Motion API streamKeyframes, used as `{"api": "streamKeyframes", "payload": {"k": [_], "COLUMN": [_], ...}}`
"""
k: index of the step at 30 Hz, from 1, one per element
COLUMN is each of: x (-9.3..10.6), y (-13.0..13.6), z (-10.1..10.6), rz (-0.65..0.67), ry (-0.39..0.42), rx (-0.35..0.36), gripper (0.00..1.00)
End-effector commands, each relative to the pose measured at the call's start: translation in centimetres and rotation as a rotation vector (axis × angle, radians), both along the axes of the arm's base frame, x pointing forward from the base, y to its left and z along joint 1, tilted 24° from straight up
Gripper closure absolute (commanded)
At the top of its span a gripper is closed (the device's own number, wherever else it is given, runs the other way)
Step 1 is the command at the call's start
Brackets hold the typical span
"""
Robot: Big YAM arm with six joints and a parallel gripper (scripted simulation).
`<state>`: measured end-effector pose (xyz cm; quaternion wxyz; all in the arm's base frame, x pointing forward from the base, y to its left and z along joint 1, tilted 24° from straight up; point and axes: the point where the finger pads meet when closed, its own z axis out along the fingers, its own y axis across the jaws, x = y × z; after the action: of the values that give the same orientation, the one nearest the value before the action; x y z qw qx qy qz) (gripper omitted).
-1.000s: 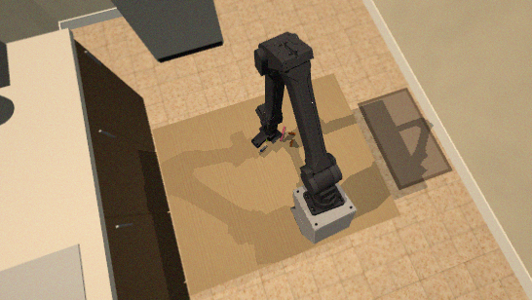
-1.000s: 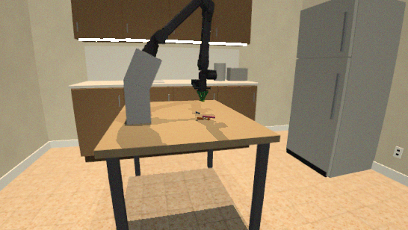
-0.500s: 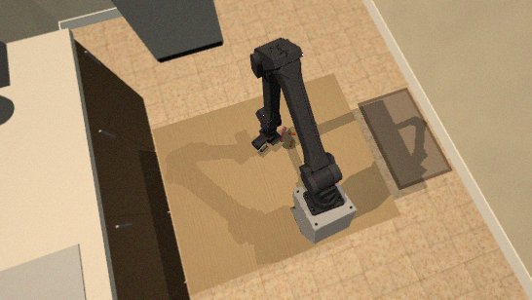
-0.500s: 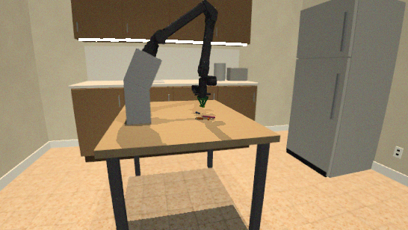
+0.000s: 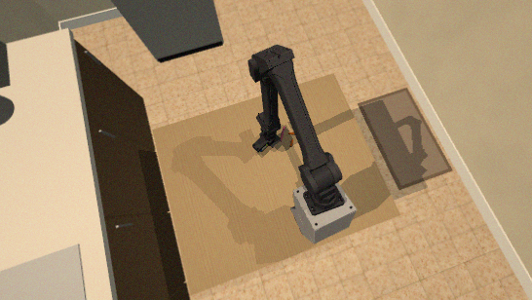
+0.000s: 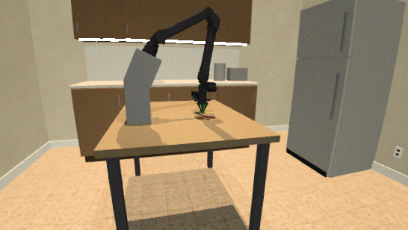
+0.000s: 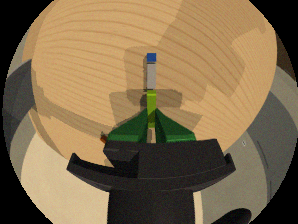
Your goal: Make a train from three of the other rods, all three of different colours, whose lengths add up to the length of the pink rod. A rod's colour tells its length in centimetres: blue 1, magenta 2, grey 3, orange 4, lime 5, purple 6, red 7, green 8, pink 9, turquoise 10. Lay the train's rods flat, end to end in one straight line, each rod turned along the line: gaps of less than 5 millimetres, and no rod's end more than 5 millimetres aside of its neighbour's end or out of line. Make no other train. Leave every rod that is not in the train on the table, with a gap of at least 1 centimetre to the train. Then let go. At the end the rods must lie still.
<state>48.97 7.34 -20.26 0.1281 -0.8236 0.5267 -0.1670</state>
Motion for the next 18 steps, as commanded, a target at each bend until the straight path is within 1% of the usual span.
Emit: {"api": "streamKeyframes", "payload": {"k": [1, 3, 18], "x": [0.20, 0.48, 0.52], "y": [-0.59, -0.55, -0.55], "z": [0.28, 0.69, 0.70], "rz": [0.000, -0.001, -0.001], "ry": [-0.014, -0.022, -0.023], "rx": [0.002, 0.003, 0.003], "gripper": [0.96, 0.96, 0.96]}}
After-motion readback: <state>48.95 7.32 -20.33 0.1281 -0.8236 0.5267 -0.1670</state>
